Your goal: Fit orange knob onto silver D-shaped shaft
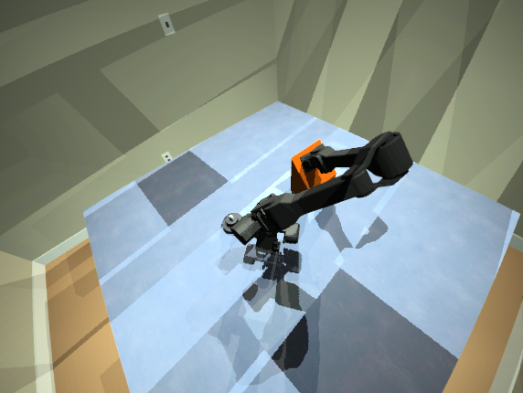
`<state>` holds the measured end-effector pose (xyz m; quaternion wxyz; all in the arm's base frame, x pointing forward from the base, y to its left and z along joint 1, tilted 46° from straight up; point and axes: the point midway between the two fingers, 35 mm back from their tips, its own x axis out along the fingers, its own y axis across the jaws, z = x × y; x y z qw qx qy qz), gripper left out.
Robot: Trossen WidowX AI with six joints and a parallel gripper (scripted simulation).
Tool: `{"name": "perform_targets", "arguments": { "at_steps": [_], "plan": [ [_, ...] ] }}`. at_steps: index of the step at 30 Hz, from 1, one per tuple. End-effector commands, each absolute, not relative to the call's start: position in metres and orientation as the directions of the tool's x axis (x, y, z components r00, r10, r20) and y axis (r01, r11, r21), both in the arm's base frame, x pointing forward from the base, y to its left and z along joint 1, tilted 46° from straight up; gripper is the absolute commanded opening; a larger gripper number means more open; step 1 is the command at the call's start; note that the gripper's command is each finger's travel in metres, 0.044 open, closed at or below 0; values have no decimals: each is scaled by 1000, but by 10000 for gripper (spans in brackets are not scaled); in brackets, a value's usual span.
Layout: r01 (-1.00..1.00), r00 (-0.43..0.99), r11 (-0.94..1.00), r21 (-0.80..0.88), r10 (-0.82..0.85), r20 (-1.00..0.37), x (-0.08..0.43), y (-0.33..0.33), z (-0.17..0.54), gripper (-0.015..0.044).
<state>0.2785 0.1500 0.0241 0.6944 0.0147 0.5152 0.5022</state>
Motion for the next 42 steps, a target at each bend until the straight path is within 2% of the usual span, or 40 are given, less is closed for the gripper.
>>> {"name": "perform_targets", "arguments": {
  "at_steps": [1,11,21,27,32,42],
  "plan": [
    [-676,-43,495,545,712,-701,276,155,18,440],
    [-676,-43,494,547,714,-699,274,165,9,440],
    [-676,-43,494,547,714,-699,274,165,9,177],
    [-676,-43,494,547,714,-699,274,165,9,138],
    [-676,-43,496,545,712,-701,276,160,13,6],
    [-677,-41,502,538,705,-708,283,137,31,0]
  ]
}}
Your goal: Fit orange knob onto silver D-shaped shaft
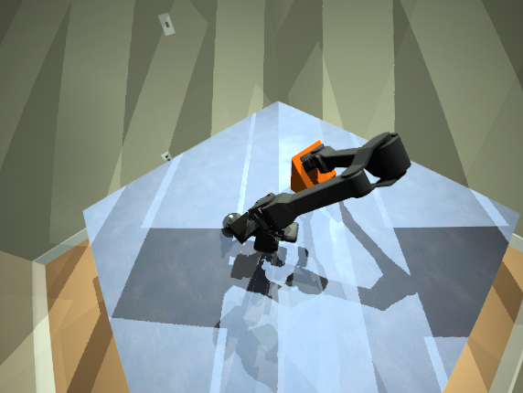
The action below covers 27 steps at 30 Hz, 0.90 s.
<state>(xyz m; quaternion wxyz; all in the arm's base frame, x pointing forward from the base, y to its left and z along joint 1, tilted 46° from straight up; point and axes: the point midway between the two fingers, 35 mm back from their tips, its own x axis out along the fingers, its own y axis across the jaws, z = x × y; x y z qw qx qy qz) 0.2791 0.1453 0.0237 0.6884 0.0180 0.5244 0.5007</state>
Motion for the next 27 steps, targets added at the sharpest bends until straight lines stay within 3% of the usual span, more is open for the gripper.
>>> {"name": "perform_targets", "arguments": {
  "at_steps": [1,27],
  "plan": [
    [-677,-41,503,538,704,-709,284,135,33,0],
    [-675,-42,503,539,704,-709,291,74,87,0]
  ]
}}
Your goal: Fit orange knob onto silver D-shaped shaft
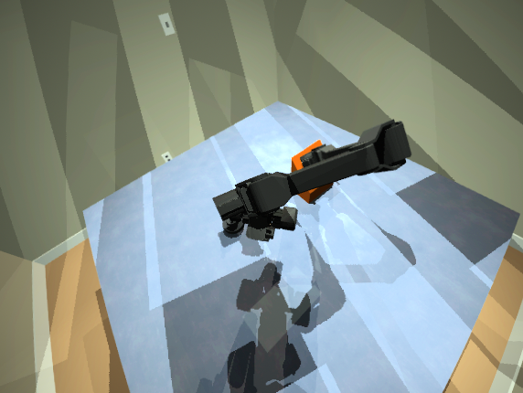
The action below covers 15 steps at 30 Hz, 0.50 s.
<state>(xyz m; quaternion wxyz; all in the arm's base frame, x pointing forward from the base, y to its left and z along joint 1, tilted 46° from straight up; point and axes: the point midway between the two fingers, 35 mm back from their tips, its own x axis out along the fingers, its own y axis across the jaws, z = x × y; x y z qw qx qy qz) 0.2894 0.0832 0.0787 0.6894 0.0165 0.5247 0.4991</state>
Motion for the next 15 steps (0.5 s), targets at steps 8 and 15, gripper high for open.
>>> {"name": "perform_targets", "arguments": {
  "at_steps": [8,15],
  "plan": [
    [-676,-43,498,543,710,-703,291,60,101,0],
    [-677,-42,498,542,709,-704,300,54,89,0]
  ]
}}
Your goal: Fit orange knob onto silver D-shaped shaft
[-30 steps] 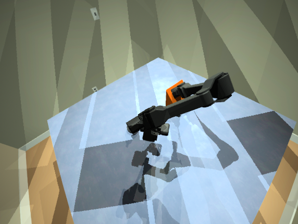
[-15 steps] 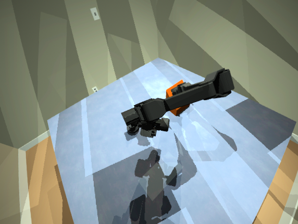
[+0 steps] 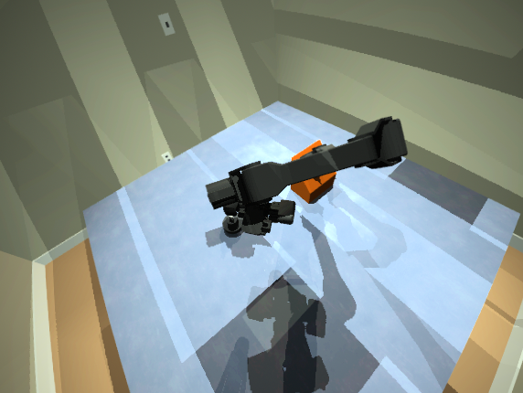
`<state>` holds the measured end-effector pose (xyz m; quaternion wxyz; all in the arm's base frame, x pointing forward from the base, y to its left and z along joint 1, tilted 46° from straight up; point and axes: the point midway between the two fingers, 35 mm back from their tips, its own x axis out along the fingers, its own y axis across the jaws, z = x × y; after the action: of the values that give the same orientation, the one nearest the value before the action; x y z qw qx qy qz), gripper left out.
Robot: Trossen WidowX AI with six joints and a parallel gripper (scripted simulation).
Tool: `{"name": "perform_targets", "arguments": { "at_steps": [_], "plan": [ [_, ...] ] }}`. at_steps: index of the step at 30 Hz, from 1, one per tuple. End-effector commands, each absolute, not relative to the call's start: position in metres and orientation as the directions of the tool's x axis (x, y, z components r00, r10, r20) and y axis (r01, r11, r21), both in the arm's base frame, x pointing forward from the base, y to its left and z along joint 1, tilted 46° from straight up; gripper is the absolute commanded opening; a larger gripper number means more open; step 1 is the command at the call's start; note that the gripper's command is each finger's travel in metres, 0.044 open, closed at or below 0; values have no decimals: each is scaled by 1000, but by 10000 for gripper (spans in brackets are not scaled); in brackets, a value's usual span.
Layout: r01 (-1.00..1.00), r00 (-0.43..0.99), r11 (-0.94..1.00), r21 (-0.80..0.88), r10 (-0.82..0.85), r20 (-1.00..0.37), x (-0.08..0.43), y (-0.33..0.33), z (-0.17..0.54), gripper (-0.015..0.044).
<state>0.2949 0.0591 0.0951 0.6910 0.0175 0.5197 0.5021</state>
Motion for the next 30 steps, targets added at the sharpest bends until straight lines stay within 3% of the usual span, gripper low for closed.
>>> {"name": "perform_targets", "arguments": {
  "at_steps": [1,30],
  "plan": [
    [-677,-42,499,542,709,-704,302,53,87,0],
    [-678,-40,501,538,706,-707,340,19,12,0]
  ]
}}
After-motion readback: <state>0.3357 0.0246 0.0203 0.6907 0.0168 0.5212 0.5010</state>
